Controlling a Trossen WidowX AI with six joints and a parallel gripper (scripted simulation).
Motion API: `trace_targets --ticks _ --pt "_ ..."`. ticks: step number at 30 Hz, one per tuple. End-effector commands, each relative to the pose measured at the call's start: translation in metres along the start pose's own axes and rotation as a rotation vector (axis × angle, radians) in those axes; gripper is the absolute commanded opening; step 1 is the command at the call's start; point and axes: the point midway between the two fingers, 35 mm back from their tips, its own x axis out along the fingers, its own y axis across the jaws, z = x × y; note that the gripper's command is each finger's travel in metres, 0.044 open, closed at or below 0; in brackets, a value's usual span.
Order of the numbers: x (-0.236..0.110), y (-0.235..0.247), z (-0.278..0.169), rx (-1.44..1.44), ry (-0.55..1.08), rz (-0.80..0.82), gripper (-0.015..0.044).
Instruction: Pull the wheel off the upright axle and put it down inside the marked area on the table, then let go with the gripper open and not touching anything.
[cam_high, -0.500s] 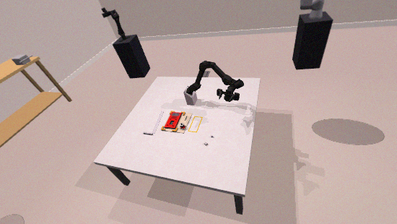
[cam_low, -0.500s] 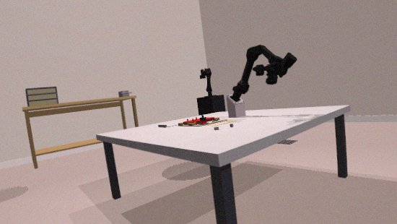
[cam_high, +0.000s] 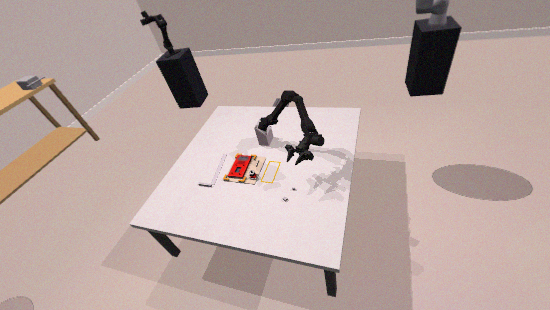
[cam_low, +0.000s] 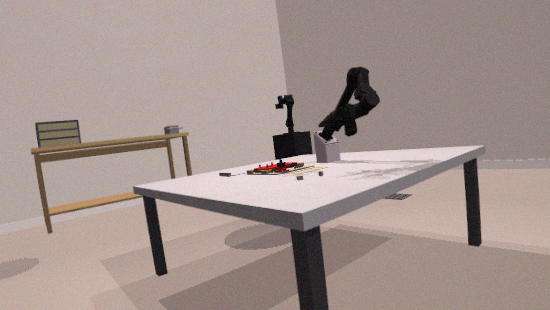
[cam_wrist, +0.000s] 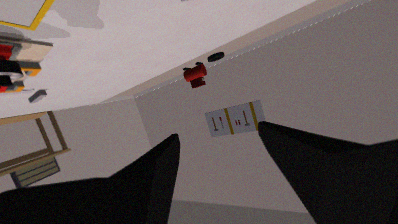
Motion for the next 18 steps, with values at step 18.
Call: trace_targets --ticks 18 --pt "0.135 0.239 0.003 1.354 -0.270 1.183 0.0300"
